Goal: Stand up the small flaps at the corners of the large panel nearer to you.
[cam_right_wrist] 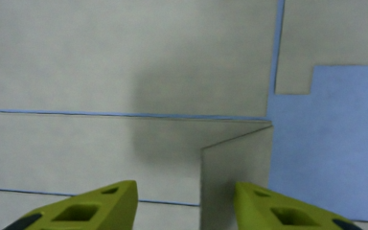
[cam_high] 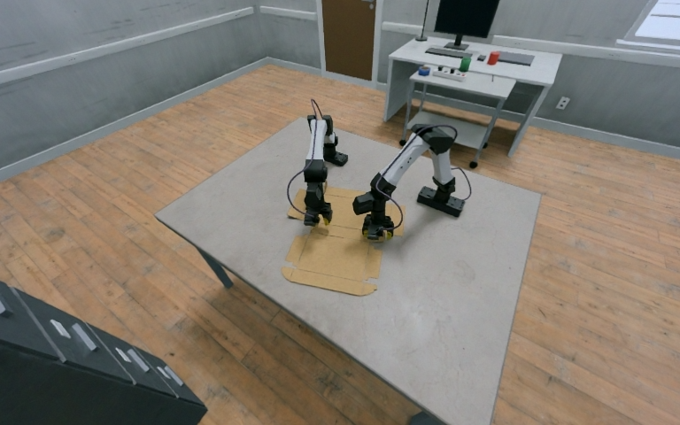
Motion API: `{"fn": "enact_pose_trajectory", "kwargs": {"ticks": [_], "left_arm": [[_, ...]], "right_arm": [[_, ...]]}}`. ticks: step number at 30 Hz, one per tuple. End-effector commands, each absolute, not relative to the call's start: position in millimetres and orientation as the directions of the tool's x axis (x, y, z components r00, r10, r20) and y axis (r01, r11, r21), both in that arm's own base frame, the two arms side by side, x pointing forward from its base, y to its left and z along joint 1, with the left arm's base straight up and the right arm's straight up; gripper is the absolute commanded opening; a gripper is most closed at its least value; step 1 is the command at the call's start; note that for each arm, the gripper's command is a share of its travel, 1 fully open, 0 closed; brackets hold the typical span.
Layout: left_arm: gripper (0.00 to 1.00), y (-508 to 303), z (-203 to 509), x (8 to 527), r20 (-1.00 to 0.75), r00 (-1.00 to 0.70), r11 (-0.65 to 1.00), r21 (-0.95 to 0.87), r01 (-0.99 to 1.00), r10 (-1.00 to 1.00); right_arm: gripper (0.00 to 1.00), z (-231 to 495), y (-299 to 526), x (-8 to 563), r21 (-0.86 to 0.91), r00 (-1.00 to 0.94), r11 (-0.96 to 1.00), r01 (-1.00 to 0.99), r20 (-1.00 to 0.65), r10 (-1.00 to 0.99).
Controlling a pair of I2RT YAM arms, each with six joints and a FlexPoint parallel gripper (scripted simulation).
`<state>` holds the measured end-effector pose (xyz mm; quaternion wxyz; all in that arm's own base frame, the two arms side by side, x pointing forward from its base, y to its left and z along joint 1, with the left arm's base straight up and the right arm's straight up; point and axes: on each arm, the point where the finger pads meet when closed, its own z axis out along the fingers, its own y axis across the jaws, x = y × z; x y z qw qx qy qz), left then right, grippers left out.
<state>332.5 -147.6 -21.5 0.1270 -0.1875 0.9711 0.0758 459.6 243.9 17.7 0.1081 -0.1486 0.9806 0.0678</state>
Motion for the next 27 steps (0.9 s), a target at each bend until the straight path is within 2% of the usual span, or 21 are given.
{"fn": "enact_pose_trajectory", "kwargs": {"ticks": [1,8,12,27], "left_arm": [[0.77,-144.8,-30.8,321.3,-0.237,-0.913,0.918,0.143,-0.370,-0.331],[0.77,-144.8,-30.8,321.3,-0.237,-0.913,0.918,0.143,-0.370,-0.331],[0.77,-144.8,-30.8,321.3,-0.237,-0.913,0.918,0.143,-0.370,-0.331],[0.77,-144.8,-30.8,321.3,-0.237,-0.913,0.918,0.143,-0.370,-0.331]], "right_arm": [[0.50,15.4,254.0,462.2,0.103,-0.927,0.946,-0.307,-0.258,-0.273],[0.50,-0.6,259.1,460.8,0.101,-0.928,0.947,-0.306,-0.252,-0.274],[0.50,32.8,260.2,474.7,0.124,-0.909,0.943,-0.308,-0.332,-0.253],[0.50,35.5,258.7,468.3,0.119,-0.916,0.944,-0.307,-0.308,-0.259]]}}
